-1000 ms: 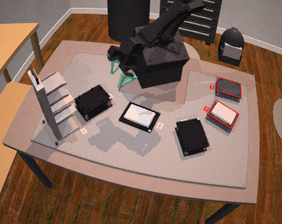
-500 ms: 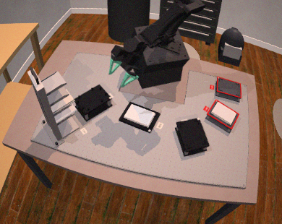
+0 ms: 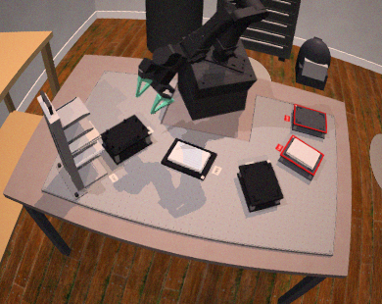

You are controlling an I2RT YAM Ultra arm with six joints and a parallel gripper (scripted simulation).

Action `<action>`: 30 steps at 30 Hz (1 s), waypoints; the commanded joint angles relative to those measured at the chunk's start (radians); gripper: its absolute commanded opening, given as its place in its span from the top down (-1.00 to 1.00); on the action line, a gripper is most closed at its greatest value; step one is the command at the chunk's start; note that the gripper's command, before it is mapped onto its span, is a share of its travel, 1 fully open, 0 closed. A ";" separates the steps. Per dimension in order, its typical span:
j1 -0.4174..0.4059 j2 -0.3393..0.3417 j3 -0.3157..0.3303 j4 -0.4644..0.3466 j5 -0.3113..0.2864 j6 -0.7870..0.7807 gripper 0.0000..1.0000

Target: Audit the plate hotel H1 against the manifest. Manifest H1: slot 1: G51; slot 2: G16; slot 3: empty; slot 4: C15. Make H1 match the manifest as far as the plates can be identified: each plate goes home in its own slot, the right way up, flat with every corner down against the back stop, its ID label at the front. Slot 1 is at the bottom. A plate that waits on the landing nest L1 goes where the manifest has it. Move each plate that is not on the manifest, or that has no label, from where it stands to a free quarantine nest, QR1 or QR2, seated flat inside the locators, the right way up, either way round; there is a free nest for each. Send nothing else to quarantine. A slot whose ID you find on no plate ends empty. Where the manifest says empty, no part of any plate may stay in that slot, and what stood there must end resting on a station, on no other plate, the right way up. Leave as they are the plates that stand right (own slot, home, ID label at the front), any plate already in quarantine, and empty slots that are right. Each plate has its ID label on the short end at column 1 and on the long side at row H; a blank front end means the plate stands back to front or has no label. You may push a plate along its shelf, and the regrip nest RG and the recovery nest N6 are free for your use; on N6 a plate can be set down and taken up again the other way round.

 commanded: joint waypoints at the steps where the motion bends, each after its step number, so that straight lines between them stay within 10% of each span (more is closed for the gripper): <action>1: -0.018 0.002 0.016 0.044 -0.032 -0.026 -1.00; 30: -0.271 0.296 0.168 0.098 -0.233 -0.202 -1.00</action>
